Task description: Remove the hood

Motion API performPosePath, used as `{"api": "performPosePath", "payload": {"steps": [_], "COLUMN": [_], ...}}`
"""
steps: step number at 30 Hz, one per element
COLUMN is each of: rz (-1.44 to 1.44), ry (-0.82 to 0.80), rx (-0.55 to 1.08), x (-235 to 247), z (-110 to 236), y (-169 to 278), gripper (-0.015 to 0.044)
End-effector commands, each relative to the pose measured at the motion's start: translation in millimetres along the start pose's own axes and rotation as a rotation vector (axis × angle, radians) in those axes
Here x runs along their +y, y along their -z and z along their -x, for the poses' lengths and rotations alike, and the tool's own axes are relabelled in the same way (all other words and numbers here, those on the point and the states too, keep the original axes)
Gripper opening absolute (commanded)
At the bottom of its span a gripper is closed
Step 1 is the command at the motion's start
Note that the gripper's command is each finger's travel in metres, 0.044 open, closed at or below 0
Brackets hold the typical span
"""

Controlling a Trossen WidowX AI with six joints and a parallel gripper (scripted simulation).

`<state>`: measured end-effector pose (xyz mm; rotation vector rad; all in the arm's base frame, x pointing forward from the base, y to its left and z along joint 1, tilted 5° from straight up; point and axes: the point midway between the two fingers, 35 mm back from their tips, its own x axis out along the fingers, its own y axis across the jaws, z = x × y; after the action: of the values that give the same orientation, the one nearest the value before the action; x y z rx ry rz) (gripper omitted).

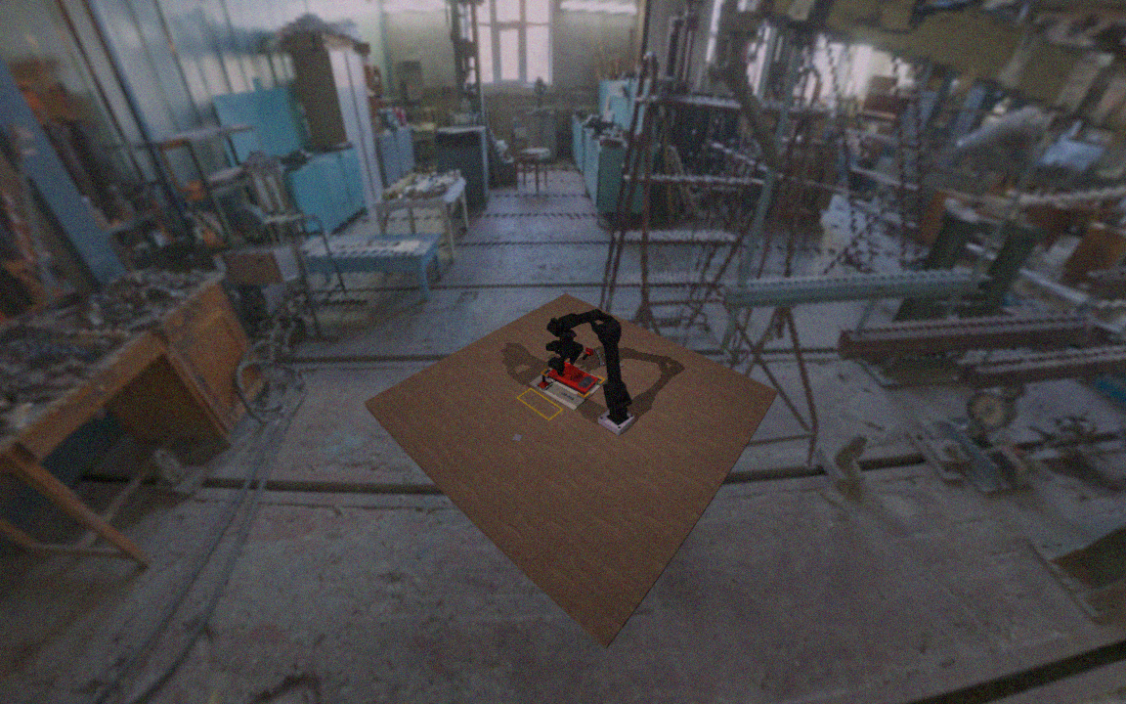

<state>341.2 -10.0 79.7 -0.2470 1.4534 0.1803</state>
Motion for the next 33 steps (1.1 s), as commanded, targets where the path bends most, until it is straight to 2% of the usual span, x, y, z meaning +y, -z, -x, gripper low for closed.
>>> {"api": "performPosePath", "payload": {"steps": [1,10,20,21,33], "rz": [0.0,0.0,0.0,0.0,0.0], "ry": [0.0,0.0,0.0,0.0,0.0], "rx": [-0.001,-0.001,-0.001,-0.001,-0.001], "x": [0.0,0.0,-0.1,-0.1,-0.2], "z": [0.4,0.4,5.3,5.9,13.9], "y": [-0.1,-0.1,-0.3,-0.3,-0.5], "gripper": [0.0335,0.0275,0.0012,0.0,0.0]}}
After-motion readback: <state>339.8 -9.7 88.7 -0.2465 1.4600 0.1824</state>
